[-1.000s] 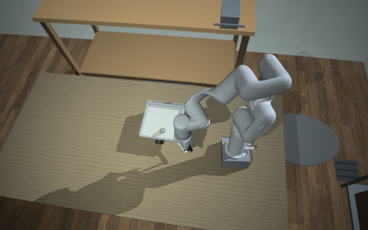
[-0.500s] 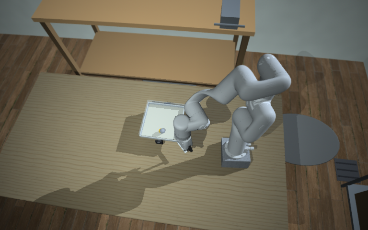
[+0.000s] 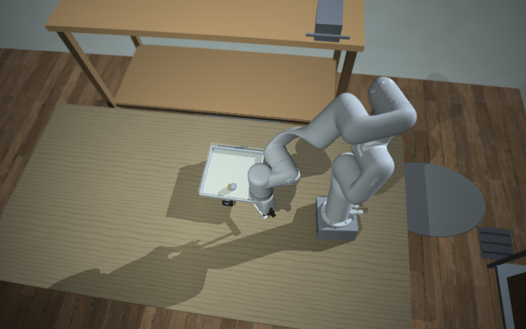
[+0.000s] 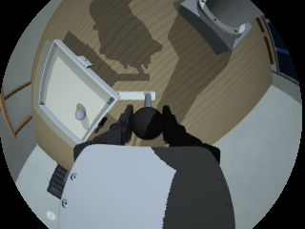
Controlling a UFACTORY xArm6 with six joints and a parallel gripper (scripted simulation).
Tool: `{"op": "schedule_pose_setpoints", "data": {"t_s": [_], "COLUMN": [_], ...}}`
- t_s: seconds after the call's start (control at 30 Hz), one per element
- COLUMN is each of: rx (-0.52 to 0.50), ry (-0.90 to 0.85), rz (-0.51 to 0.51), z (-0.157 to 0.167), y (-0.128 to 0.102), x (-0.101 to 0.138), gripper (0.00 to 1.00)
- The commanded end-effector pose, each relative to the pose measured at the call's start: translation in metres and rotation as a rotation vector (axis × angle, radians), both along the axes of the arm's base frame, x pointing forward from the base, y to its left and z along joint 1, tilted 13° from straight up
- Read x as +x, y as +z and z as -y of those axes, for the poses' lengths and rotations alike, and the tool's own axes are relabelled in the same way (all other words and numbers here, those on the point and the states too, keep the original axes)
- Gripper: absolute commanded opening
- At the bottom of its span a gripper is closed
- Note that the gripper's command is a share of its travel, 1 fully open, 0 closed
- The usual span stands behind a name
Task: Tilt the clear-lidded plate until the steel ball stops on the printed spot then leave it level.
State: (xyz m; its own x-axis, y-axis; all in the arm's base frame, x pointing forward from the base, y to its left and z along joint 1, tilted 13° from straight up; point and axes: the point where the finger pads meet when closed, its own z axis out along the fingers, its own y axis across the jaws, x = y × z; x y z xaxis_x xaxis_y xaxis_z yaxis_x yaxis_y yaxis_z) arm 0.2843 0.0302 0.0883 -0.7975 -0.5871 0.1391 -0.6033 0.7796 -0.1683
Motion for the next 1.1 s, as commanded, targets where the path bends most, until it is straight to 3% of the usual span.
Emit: {"op": "schedule_pose_setpoints", "data": {"t_s": [0.0,1.07], "rx": [0.000,0.000], "ry": [0.000,0.000], "rz": [0.002,0.002], "z": [0.0003,0.0002], "y": [0.0018,0.0015], "x": [0.0009,0.0009], "gripper": [0.00,0.00]}}
